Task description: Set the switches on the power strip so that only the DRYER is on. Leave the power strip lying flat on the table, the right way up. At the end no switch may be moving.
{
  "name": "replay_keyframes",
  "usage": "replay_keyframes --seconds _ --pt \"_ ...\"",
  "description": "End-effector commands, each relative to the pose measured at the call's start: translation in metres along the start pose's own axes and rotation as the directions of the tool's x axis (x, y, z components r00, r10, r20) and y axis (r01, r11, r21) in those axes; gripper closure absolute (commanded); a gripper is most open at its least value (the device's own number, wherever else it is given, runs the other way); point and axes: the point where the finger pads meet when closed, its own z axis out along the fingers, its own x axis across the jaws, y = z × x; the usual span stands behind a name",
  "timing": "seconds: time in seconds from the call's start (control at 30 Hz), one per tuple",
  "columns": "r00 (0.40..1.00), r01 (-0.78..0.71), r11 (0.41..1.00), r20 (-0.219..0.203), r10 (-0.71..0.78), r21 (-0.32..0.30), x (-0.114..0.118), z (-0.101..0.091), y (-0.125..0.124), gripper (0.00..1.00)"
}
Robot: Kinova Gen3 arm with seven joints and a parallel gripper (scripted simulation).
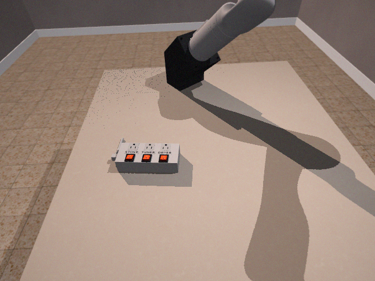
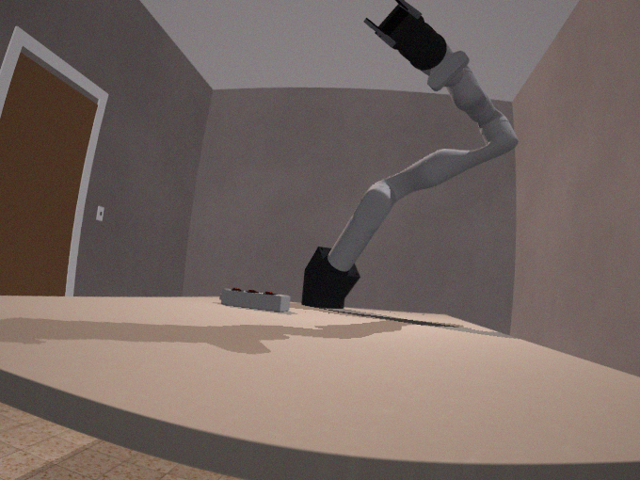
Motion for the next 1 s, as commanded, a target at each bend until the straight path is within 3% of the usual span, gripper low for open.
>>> replay_keyframes --seconds 0.0,0.97 --pt "1.0 0.012 1.0 0.01 -0.012 -0.006 -0.005 0.003 0.01 0.0" --pt "0.998 0.066 0.998 0.015 -0.066 0.001 -0.017 0.016 0.037 0.0"
